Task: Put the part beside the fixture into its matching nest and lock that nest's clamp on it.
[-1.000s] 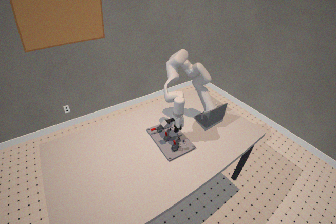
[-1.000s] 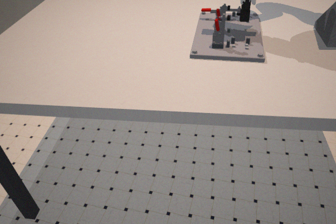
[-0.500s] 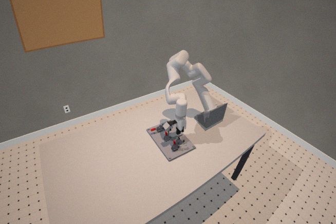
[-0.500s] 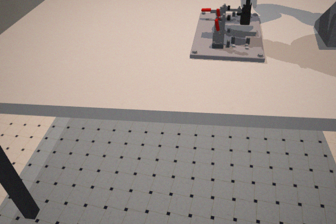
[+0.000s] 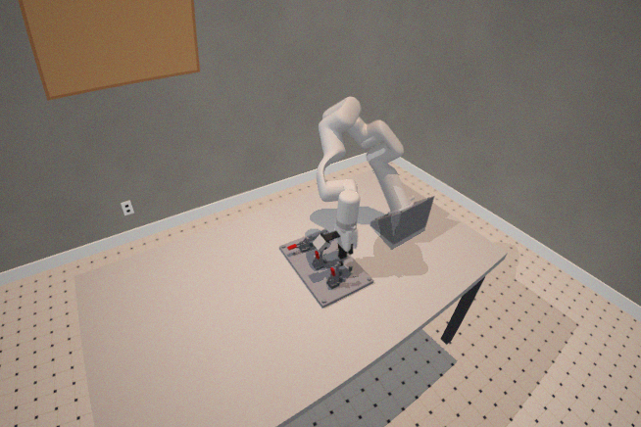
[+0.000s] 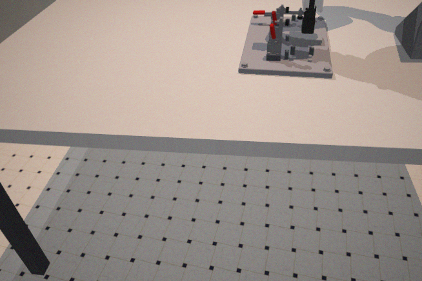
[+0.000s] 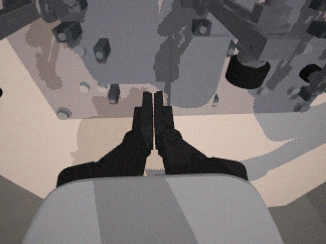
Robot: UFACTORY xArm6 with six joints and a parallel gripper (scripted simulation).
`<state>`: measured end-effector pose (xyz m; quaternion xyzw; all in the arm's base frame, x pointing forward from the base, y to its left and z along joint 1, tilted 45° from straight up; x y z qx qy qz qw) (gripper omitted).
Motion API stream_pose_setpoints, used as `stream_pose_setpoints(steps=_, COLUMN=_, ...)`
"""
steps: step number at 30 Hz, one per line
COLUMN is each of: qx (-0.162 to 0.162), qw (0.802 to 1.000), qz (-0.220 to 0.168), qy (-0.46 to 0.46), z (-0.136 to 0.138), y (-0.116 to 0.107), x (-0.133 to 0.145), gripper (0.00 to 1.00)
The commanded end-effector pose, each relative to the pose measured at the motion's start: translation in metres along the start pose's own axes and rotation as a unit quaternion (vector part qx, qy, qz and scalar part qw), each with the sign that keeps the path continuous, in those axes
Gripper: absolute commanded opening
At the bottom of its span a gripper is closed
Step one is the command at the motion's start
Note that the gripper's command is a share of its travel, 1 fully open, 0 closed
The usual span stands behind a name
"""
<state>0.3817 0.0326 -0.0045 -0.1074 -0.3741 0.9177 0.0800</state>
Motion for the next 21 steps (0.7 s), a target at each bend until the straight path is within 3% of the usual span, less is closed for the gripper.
stream_pose_setpoints(steps=1, qx=-0.001, qw=1.0, qz=0.001, qy=0.0, z=-0.001, y=0.001, x=-0.001, gripper=0.0)
stream_pose_setpoints(steps=21, qx=-0.001, qw=1.0, qz=0.001, qy=0.0, z=-0.001, y=0.034, x=-0.001, gripper=0.0)
Point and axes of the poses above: the point where the finger pads meet when closed, its own y axis out along the fingers, its own z axis across the jaws, x = y × z, the point moved 7 cm from there along -y, back along the fingers, and after that the axes turned 8 degrees about y, right-handed, at the moved point
